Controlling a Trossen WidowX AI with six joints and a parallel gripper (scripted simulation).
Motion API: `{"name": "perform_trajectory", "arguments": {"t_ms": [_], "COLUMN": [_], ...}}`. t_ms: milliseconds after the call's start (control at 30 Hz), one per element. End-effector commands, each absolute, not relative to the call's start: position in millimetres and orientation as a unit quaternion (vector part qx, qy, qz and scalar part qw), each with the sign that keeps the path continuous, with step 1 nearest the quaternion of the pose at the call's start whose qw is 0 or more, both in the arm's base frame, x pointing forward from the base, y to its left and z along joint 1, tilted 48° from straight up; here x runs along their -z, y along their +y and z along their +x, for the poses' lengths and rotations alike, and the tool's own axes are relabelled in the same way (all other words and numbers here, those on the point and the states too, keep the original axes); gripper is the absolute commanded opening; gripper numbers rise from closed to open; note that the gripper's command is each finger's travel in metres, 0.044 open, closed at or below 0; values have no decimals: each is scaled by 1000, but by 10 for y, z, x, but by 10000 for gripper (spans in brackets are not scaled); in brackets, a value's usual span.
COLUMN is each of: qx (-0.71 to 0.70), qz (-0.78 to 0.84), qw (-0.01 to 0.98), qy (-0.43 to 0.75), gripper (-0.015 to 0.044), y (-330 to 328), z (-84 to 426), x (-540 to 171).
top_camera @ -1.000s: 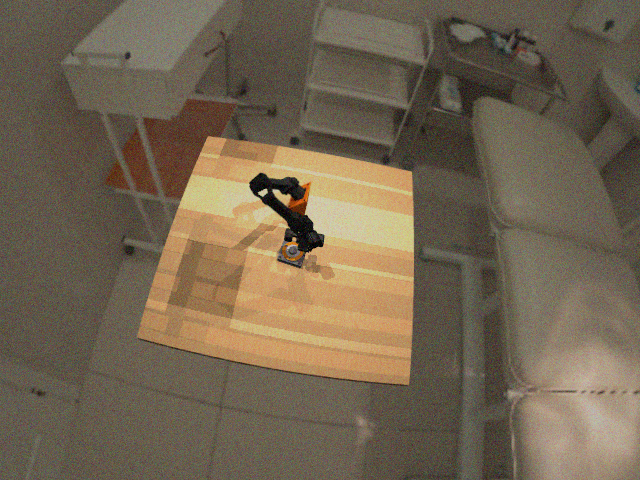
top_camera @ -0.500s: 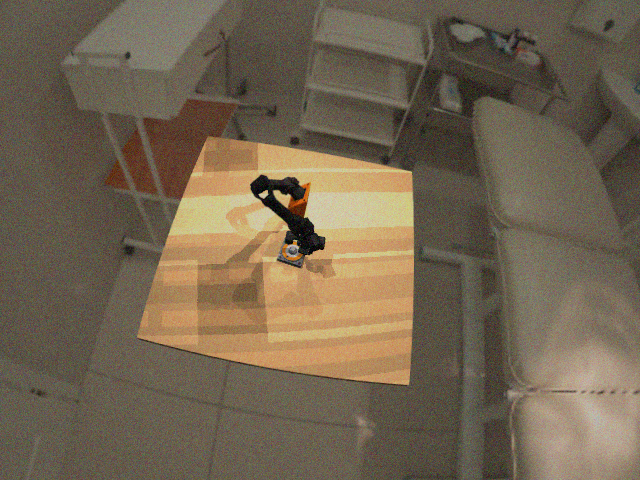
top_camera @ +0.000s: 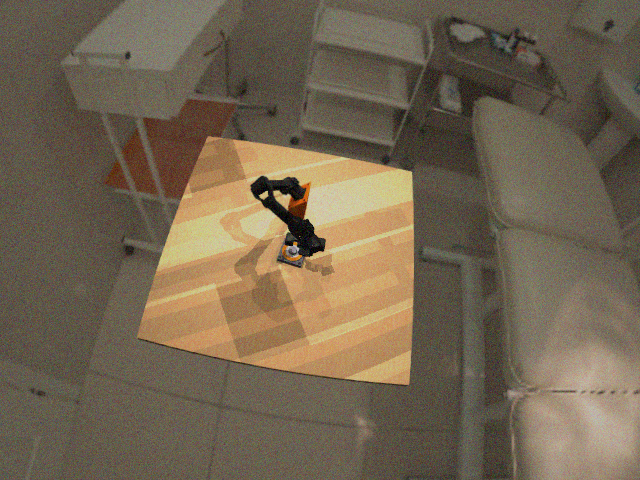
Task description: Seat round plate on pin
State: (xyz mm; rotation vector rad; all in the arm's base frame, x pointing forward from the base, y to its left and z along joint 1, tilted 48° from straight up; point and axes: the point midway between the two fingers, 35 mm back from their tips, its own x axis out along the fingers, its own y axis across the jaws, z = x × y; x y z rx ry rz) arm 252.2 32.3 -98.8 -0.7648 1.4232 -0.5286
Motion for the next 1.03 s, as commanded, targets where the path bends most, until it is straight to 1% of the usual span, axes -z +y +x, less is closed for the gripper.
{"name": "perform_trajectory", "arguments": {"t_ms": [0, 167, 400, 1000], "qx": [233, 233, 233, 231], "qz": [-339, -339, -338, -343], "qw": [662, 662, 662, 660], "qy": [626, 627, 627, 626], "gripper": [0, 0, 0, 0], "y": [335, 382, 630, 578], "z": [2573, 2573, 2483, 2486], "x": [985, 948, 690, 738]}}
